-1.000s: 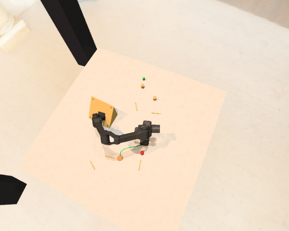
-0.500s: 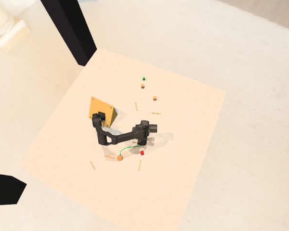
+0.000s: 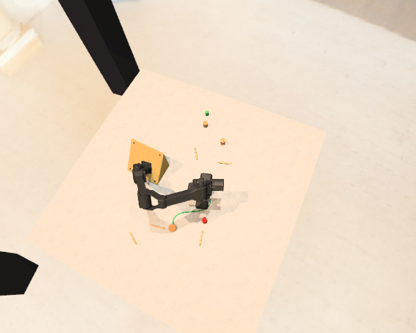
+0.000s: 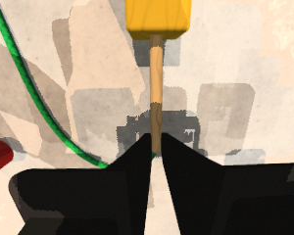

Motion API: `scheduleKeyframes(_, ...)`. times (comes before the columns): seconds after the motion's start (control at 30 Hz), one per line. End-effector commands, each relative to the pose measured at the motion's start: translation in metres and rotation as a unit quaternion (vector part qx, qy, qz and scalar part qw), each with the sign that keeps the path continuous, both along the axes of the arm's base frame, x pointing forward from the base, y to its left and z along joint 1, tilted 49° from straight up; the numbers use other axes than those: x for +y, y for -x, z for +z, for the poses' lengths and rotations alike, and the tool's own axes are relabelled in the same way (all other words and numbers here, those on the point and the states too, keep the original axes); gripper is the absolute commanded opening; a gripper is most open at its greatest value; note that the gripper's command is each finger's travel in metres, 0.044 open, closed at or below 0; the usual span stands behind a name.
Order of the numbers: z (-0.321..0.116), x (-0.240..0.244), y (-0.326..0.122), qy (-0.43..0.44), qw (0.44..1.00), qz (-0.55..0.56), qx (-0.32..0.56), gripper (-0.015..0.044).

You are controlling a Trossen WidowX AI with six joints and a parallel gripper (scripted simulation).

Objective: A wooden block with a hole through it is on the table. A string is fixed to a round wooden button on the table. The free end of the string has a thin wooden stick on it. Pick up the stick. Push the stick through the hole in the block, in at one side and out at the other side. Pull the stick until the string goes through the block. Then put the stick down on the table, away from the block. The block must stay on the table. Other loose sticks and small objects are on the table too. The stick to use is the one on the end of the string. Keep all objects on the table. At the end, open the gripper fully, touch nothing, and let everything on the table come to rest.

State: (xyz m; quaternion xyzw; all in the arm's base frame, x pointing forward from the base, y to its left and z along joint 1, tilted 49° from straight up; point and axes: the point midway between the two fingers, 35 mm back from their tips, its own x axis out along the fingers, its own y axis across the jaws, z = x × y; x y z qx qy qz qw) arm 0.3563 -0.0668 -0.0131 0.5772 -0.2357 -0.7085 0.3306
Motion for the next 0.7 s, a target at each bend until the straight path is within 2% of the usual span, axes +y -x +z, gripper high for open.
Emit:
scheduleKeyframes(0.0,0.002,0.001,0.002,0.000,1.000,0.000,-0.003,0.0000)
scheduleKeyframes(0.67,0.007,0.000,0.028,0.000,1.000,0.000,-0.003,0.0000)
